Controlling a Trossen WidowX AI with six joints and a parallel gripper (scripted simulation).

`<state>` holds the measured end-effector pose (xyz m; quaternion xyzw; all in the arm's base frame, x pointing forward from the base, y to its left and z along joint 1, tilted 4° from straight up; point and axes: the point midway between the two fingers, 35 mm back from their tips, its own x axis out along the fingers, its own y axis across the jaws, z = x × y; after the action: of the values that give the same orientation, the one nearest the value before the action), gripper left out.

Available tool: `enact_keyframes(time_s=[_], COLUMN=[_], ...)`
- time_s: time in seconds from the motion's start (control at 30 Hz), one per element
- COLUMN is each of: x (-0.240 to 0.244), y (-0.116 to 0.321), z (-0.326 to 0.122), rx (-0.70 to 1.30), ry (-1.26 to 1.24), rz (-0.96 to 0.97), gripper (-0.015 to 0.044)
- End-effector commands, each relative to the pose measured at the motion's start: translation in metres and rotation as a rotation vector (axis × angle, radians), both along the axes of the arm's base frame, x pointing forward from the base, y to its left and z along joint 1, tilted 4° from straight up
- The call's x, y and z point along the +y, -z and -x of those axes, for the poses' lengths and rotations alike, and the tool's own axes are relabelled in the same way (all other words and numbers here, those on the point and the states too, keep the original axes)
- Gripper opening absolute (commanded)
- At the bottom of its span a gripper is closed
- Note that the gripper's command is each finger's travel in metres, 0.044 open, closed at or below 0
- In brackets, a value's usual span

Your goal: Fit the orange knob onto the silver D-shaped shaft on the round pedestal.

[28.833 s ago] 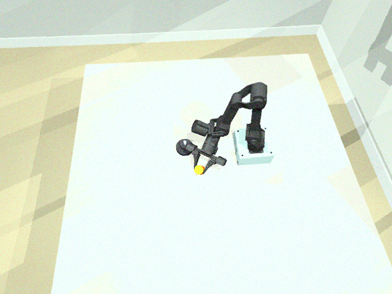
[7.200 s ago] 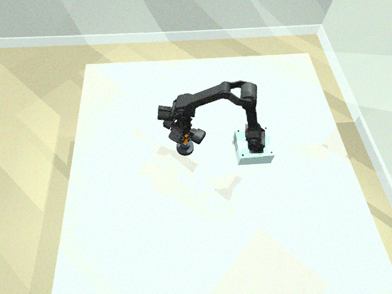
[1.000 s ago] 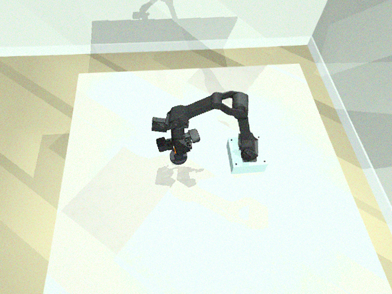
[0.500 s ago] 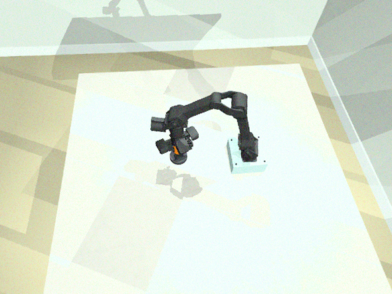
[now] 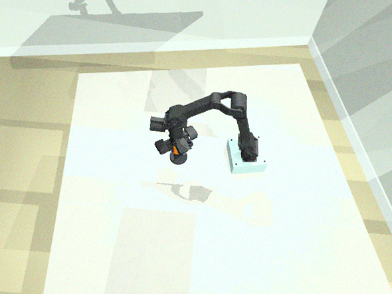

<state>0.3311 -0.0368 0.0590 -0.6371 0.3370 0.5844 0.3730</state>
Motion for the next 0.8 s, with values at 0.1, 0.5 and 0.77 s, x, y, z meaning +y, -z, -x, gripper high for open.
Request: enact_keyframes(time_s=[0.1, 0.5, 0.77], x=[0.0004, 0.0006, 0.0006], y=[0.001, 0.0035, 0.0014], z=[0.0015, 0.004, 0.0039], rx=[-0.002, -0.001, -0.001], ry=[-0.005, -0.005, -0.005], rz=[-0.001, -0.001, -0.001], gripper=[0.0, 0.0, 0.0])
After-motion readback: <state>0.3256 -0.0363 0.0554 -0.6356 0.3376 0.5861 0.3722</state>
